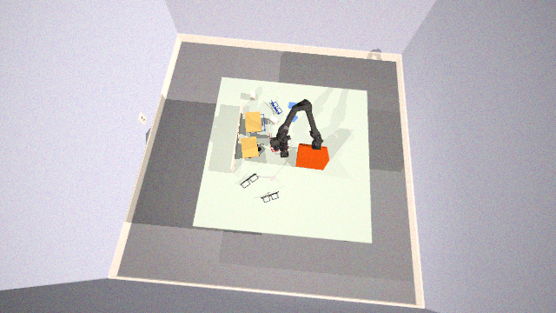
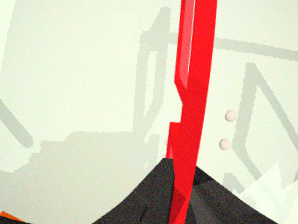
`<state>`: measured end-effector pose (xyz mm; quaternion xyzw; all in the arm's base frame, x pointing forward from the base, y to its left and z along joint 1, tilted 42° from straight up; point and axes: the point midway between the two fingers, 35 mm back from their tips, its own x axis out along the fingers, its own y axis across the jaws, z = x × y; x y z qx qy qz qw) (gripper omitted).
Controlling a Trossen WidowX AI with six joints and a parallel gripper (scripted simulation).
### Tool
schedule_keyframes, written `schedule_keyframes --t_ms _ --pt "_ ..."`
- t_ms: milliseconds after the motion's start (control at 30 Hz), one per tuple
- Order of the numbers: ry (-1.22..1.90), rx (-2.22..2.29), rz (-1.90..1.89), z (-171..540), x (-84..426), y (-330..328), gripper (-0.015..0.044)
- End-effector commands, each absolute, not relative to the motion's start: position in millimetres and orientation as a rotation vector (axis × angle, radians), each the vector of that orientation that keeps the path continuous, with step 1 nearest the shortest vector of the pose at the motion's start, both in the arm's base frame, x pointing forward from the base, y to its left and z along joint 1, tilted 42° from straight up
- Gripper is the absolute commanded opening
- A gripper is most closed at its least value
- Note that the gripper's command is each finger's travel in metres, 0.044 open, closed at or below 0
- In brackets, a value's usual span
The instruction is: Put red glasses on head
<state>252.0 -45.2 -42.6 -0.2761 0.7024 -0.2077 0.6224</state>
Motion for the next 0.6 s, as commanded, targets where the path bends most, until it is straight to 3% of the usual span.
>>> schedule_keyframes --t_ms 0,567 --pt "1.623 -0.647 -0.478 -46.8 247.9 -49.7 0.0000" --pt "1.624 -0.649 -0.481 -57.5 244.1 -60.7 0.0000"
